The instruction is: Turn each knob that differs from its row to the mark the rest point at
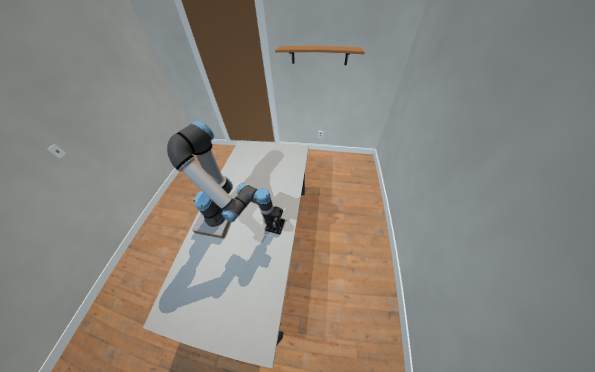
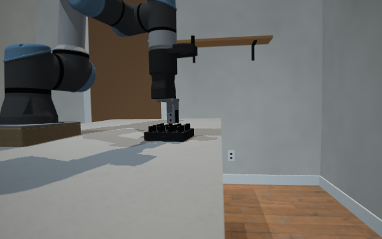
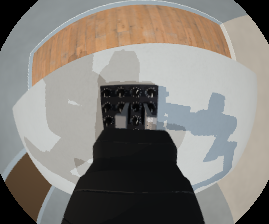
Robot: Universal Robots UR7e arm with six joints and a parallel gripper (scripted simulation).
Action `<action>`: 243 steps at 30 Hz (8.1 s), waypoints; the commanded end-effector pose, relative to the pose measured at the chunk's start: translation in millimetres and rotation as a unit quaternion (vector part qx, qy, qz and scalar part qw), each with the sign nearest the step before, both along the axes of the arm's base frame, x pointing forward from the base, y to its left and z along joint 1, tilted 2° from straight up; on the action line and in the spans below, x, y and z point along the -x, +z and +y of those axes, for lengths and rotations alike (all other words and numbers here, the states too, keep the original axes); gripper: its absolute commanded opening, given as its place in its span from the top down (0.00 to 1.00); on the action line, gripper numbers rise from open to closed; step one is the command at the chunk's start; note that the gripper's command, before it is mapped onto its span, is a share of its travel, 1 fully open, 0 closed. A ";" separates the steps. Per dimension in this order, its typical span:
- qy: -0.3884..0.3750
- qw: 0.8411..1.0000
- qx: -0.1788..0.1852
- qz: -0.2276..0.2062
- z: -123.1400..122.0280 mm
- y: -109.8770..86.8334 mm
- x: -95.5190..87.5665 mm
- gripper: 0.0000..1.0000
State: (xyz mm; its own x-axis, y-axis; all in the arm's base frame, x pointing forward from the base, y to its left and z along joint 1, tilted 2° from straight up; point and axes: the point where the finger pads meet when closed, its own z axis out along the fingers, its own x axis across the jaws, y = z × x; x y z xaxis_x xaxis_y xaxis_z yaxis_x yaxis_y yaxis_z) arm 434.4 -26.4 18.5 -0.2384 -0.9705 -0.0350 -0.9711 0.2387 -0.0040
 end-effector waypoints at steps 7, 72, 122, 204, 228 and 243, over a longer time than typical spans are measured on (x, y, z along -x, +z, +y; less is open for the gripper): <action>0.000 1.000 0.000 -0.001 -0.2 0.4 -0.4 0.54; 0.000 1.000 0.000 -0.001 0.3 -13.6 -0.6 0.54; 0.000 1.000 0.000 -0.001 0.3 -13.6 -0.6 0.70; 0.349 0.937 0.005 -0.012 0.3 -13.6 -0.6 0.70; 0.556 0.831 0.007 -0.019 0.3 -13.6 -0.6 0.70; 0.646 0.763 0.009 -0.022 0.3 -13.6 -0.6 0.70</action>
